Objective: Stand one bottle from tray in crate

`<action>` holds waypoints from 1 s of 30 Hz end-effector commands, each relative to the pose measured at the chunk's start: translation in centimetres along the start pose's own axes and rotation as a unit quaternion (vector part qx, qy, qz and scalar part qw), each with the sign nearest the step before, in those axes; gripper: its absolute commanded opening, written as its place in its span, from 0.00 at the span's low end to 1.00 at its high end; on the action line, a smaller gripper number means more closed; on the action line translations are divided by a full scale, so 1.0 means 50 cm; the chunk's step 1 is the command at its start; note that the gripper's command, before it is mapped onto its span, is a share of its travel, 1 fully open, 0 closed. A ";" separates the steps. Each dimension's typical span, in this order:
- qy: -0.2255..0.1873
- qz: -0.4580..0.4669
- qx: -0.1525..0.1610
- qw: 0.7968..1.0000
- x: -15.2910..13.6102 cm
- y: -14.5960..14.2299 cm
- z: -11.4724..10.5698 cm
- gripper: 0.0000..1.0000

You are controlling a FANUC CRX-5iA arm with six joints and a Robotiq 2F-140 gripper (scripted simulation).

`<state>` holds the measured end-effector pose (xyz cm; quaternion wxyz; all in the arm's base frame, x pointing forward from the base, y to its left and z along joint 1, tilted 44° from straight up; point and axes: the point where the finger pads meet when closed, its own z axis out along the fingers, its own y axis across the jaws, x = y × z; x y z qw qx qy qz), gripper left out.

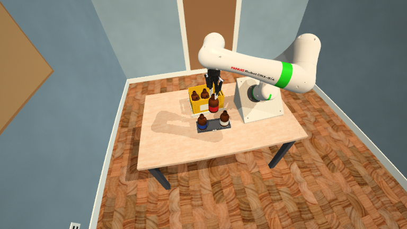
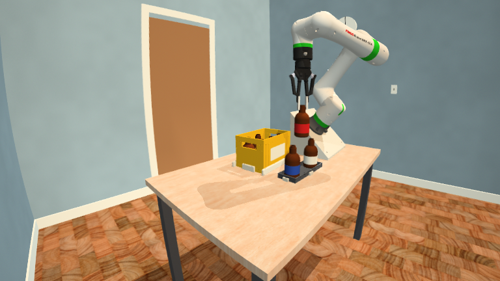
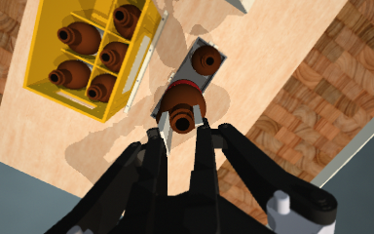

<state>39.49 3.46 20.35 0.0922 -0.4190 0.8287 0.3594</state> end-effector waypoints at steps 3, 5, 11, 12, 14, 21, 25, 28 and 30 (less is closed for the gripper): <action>0.000 0.000 0.000 1.000 0.007 -0.005 0.000 0.00; 0.000 0.000 0.000 1.000 0.011 -0.007 0.000 0.00; 0.000 0.000 0.000 1.000 0.023 -0.015 0.000 0.00; 0.000 0.000 0.000 1.000 0.025 -0.017 0.000 0.00; 0.000 0.000 0.000 1.000 0.030 -0.020 0.000 0.00; 0.000 0.000 0.000 1.000 0.043 -0.028 0.000 0.00; 0.000 0.000 0.000 1.000 0.055 -0.036 0.000 0.00; 0.000 0.000 0.000 1.000 0.064 -0.042 0.000 0.00; 0.000 0.000 0.000 1.000 0.070 -0.046 0.000 0.00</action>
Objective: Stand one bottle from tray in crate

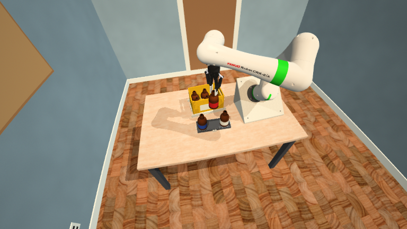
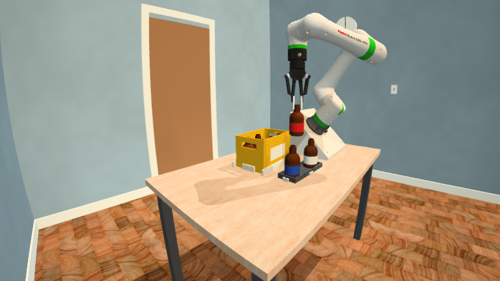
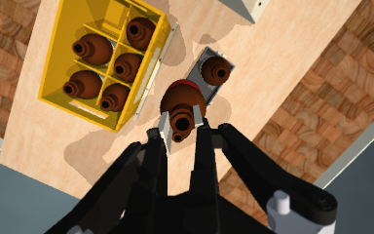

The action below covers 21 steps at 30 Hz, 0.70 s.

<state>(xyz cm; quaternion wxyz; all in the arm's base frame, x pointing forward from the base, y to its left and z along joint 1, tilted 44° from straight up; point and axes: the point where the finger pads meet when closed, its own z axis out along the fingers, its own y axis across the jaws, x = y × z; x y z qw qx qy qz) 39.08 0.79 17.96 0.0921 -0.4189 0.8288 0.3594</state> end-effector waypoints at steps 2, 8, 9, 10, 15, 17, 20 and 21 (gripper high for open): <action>0.000 0.000 0.000 1.000 0.013 -0.009 0.000 0.00; 0.000 0.000 0.000 1.000 0.031 -0.021 0.000 0.00; 0.000 0.000 0.000 1.000 0.035 -0.023 0.000 0.00; 0.000 0.000 0.000 1.000 0.038 -0.025 0.000 0.00; 0.000 0.000 0.000 1.000 0.058 -0.038 0.000 0.00; 0.000 0.000 0.000 1.000 0.066 -0.044 0.000 0.00; 0.000 0.000 0.000 1.000 0.070 -0.046 0.000 0.00; 0.000 0.000 0.000 1.000 0.074 -0.049 0.000 0.00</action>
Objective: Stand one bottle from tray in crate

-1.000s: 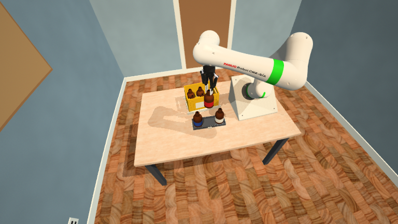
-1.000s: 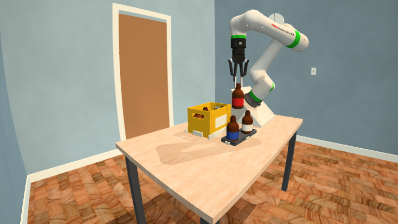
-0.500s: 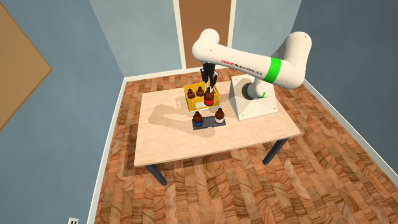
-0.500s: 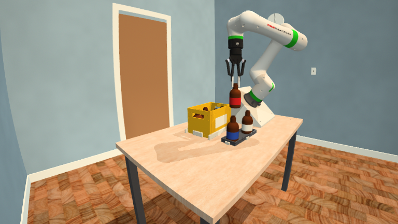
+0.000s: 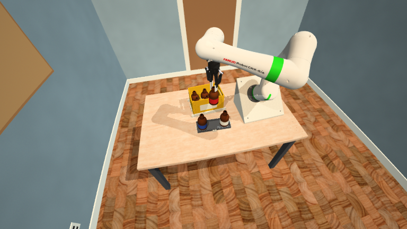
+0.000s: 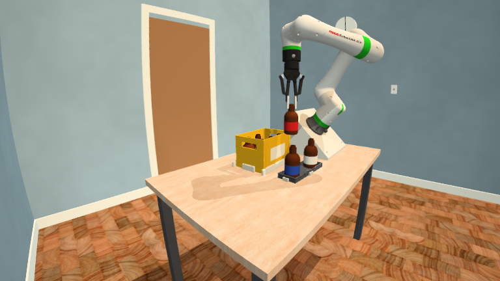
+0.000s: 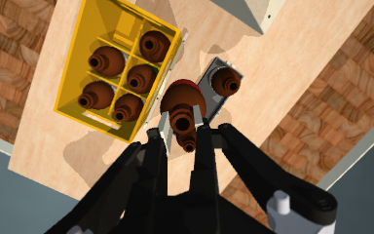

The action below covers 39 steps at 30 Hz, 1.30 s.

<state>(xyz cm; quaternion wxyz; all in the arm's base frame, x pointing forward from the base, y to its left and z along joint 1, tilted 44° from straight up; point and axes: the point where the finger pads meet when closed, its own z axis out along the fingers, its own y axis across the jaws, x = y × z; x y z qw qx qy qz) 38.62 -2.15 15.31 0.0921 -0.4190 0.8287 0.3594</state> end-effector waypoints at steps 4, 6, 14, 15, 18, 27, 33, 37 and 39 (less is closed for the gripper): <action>0.000 0.000 0.000 1.000 0.025 -0.017 0.000 0.00; 0.000 0.000 0.000 1.000 0.034 -0.023 0.000 0.00; 0.000 0.000 0.000 1.000 0.069 -0.046 0.000 0.00; 0.000 0.000 0.000 1.000 0.069 -0.046 0.000 0.00; 0.000 0.000 0.000 1.000 0.078 -0.051 0.000 0.00; 0.000 0.000 0.000 1.000 0.116 -0.077 0.000 0.00; 0.000 0.000 0.000 1.000 0.133 -0.088 0.000 0.00; 0.000 0.000 0.000 1.000 0.149 -0.098 0.000 0.00; 0.000 0.000 0.000 1.000 0.157 -0.104 0.000 0.00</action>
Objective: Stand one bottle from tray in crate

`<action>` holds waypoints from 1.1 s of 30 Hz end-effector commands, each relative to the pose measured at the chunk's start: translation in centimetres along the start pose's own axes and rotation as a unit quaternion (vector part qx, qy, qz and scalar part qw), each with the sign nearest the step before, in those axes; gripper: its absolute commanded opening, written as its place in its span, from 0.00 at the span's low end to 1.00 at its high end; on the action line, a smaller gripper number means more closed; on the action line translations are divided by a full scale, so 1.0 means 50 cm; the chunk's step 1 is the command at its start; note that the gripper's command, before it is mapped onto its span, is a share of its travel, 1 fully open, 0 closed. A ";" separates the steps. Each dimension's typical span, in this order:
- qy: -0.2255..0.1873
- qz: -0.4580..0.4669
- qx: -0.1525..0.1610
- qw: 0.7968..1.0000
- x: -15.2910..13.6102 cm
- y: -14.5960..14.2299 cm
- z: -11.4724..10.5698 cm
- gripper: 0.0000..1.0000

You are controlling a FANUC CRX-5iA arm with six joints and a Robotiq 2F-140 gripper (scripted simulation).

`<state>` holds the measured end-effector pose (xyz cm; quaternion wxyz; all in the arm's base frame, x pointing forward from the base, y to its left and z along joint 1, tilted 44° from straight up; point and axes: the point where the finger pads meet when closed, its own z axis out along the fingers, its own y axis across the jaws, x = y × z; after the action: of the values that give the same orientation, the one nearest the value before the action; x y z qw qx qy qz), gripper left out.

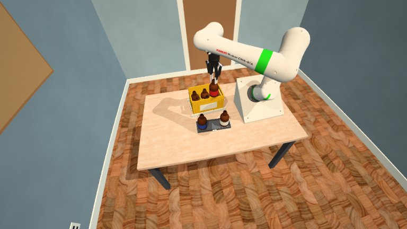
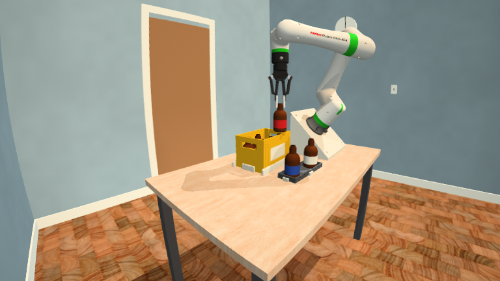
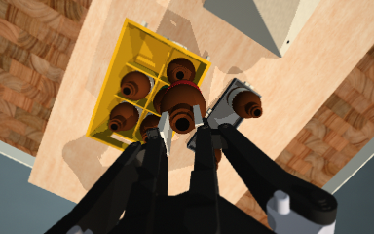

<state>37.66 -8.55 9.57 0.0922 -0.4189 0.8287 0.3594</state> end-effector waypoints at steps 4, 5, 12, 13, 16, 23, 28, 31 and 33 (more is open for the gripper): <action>0.000 0.000 0.000 1.000 0.028 -0.019 0.000 0.00; 0.000 0.000 0.000 1.000 0.032 -0.021 0.000 0.00; 0.000 0.000 0.000 1.000 0.051 -0.034 0.000 0.00; 0.000 0.000 0.000 1.000 0.055 -0.036 0.000 0.00; 0.000 0.000 0.000 1.000 0.066 -0.043 0.000 0.00; 0.000 0.000 0.000 1.000 0.089 -0.059 0.000 0.00; 0.000 0.000 0.000 1.000 0.099 -0.065 0.000 0.00; 0.000 0.000 0.000 1.000 0.108 -0.071 0.000 0.00; 0.000 0.000 0.000 1.000 0.114 -0.075 0.000 0.00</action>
<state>36.96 -13.20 5.39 0.0923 -0.4189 0.8287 0.3594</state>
